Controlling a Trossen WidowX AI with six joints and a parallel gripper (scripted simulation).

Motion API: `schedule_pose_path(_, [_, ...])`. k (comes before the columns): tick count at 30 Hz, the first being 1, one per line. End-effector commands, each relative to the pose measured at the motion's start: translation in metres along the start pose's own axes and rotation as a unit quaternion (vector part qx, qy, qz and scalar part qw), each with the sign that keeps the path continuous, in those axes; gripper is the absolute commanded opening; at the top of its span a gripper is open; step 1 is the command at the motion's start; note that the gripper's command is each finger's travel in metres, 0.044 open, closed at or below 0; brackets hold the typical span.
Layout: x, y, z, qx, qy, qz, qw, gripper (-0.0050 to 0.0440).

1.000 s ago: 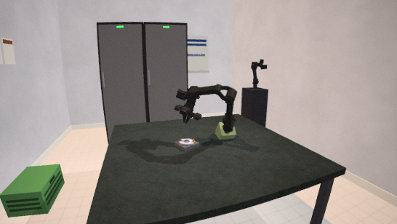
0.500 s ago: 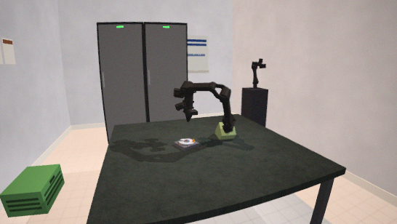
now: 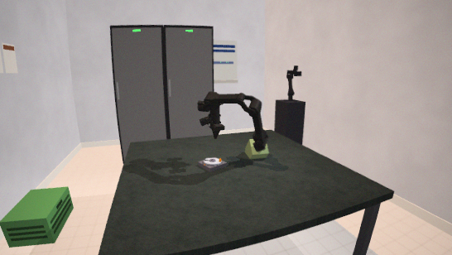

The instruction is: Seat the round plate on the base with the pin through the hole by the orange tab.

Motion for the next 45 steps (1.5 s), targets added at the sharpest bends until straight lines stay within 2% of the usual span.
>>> schedule_pose_path(1, [0.002, -0.002, 0.005, -0.006, 0.005, 0.004, 1.000, -0.0012])
schedule_pose_path(7, [0.002, -0.002, 0.005, -0.006, 0.005, 0.004, 1.000, -0.0050])
schedule_pose_path(10, [0.002, -0.002, 0.005, -0.006, 0.005, 0.004, 1.000, -0.0050])
schedule_pose_path(12, [0.005, 0.000, -0.003, -0.007, 0.004, 0.003, 1.000, -0.0050])
schedule_pose_path(17, [0.011, 0.018, -0.053, -0.003, 0.001, -0.001, 1.000, -0.0050])
schedule_pose_path(19, [0.011, 0.018, -0.053, -0.003, 0.001, -0.001, 1.000, -0.0050])
schedule_pose_path(22, [0.012, 0.027, -0.075, -0.006, 0.002, 0.003, 1.000, -0.0050])
schedule_pose_path(27, [0.013, 0.028, -0.078, -0.007, 0.002, 0.003, 1.000, -0.0050])
schedule_pose_path(34, [0.010, 0.028, -0.115, -0.001, -0.001, -0.002, 1.000, -0.0050])
schedule_pose_path(36, [0.010, 0.028, -0.115, -0.001, -0.001, -0.002, 1.000, -0.0050])
schedule_pose_path(39, [0.010, 0.029, -0.127, -0.001, -0.002, -0.002, 1.000, -0.0050])
schedule_pose_path(45, [0.011, 0.029, -0.127, -0.003, 0.000, 0.000, 1.000, -0.0050])
Point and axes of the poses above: the point midway between the two fingers, 35 mm back from their tips, its own z axis back along the fingers, its own x axis across the jaws, y = z × x, the point moved 3 cm from there along z, back along the fingers, and after that the axes turned 5 degrees about -z, right-handed, at the moved point
